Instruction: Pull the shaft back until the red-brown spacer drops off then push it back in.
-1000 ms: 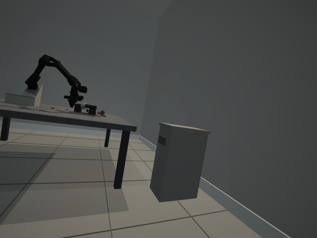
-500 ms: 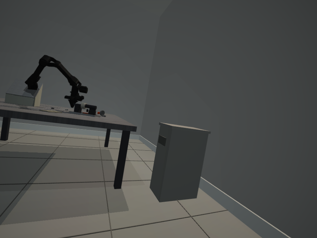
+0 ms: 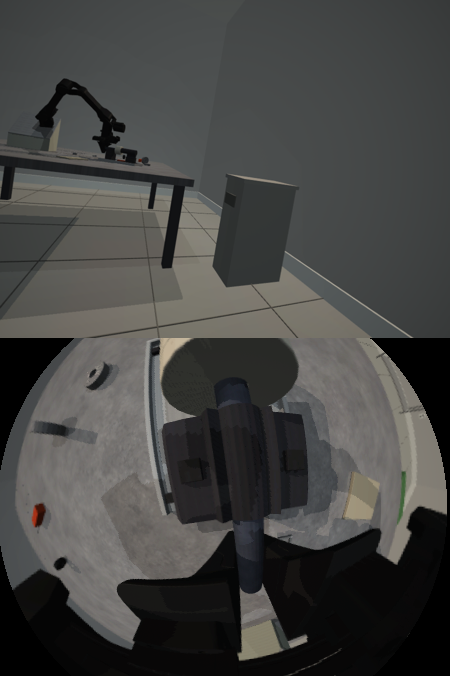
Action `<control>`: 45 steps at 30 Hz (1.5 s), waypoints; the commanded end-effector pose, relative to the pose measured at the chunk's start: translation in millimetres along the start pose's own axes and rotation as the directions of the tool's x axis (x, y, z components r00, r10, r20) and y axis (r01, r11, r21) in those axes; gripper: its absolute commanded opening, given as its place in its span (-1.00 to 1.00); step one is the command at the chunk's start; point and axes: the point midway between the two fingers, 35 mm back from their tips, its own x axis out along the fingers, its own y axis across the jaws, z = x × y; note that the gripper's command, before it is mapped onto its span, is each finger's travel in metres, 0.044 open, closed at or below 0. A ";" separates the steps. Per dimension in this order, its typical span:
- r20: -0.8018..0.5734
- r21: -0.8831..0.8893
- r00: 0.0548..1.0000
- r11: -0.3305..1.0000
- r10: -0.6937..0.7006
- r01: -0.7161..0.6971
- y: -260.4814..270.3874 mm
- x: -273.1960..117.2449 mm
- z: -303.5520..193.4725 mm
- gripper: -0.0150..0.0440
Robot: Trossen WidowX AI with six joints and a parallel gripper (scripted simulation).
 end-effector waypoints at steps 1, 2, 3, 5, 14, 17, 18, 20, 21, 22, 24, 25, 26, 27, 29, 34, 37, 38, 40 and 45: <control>0.008 0.003 1.000 1.000 0.001 -0.001 -0.3 -1.0 5.0 -0.49; 0.008 0.003 1.000 1.000 0.001 -0.001 -0.3 -1.0 5.3 -0.49; 0.008 0.003 1.000 1.000 0.001 -0.001 -0.3 -1.0 5.6 -0.49; 0.008 0.003 1.000 1.000 0.001 -0.001 -0.3 -1.0 6.3 -0.49; 0.008 0.003 1.000 1.000 0.001 -0.001 -0.4 -1.1 9.4 -0.49; 0.008 0.003 1.000 1.000 0.001 -0.001 -0.4 -1.1 10.4 -0.49; 0.008 0.003 1.000 1.000 0.001 -0.001 -0.4 -1.1 10.7 -0.49; 0.008 0.003 1.000 1.000 0.001 -0.001 -0.4 -1.1 11.4 -0.49; 0.008 0.003 1.000 1.000 0.001 -0.001 -0.4 -1.1 11.7 -0.49; 0.008 0.003 1.000 1.000 0.001 -0.001 -0.4 -1.1 11.9 -0.49; 0.008 0.003 1.000 1.000 0.001 -0.001 -0.4 -1.1 12.3 -0.49; 0.008 0.003 1.000 1.000 0.001 -0.001 -0.4 -1.1 12.5 -0.49; 0.008 0.003 1.000 1.000 0.001 -0.001 -0.4 -1.1 12.7 -0.49; 0.008 0.003 1.000 1.000 0.001 -0.001 -0.4 -1.1 12.9 -0.49; 0.008 0.003 1.000 1.000 0.001 -0.001 -0.4 -1.1 13.2 -0.49; 0.008 0.003 1.000 1.000 0.001 -0.001 -0.4 -1.1 14.5 -0.49; 0.008 0.003 1.000 1.000 0.001 -0.001 -0.4 -1.1 15.2 -0.49; 0.008 0.003 1.000 1.000 0.001 -0.001 -0.4 -1.1 15.4 -0.49; 0.008 0.004 1.000 1.000 0.001 -0.001 -0.4 -1.1 15.9 -0.49; 0.008 0.004 1.000 1.000 0.001 -0.001 -0.5 -1.2 17.1 -0.49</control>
